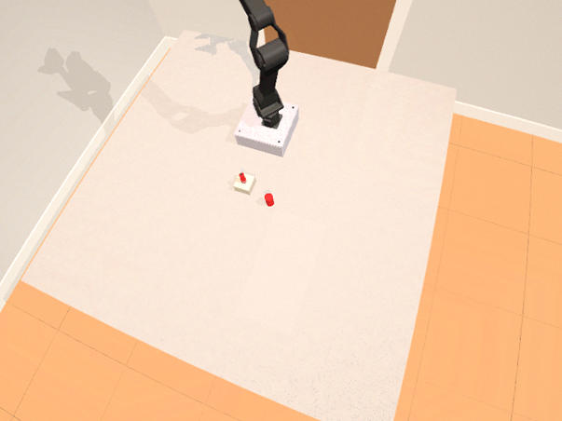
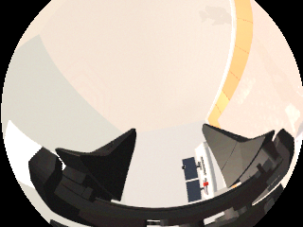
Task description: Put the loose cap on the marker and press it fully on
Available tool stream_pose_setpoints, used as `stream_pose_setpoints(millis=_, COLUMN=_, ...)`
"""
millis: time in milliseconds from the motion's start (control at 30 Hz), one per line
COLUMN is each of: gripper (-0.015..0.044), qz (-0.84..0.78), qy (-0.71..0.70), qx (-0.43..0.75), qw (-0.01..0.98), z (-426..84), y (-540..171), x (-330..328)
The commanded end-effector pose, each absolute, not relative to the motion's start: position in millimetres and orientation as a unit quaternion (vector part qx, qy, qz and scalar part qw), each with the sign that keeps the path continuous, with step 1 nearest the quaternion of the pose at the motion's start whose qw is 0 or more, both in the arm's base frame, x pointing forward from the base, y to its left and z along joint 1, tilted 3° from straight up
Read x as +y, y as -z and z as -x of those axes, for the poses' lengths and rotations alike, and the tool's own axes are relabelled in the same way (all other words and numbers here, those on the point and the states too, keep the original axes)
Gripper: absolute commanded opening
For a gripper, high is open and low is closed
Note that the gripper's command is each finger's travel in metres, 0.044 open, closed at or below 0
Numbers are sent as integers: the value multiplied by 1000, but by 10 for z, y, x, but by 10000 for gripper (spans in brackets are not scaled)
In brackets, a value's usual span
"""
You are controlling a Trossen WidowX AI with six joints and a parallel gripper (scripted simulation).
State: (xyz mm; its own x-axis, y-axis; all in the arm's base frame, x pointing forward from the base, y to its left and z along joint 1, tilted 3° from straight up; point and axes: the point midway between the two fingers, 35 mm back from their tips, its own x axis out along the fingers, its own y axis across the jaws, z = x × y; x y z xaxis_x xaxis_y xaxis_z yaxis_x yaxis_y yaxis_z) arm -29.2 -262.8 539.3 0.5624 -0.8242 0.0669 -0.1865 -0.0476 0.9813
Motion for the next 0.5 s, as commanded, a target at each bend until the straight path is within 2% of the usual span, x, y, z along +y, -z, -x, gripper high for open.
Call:
stream_pose_setpoints(millis=0, gripper=374, qz=-668, qy=276, qx=-376, qw=579, z=283, y=-5389, x=-2636)
stream_pose_setpoints(millis=167, gripper=243, qz=-691, qy=254, qx=-345, qw=582, z=-33, y=-5186, x=-2903)
stream_pose_setpoints(millis=467, gripper=241, qz=-776, qy=225, qx=-240, qw=538, z=-1065, y=-4524, x=-3247)
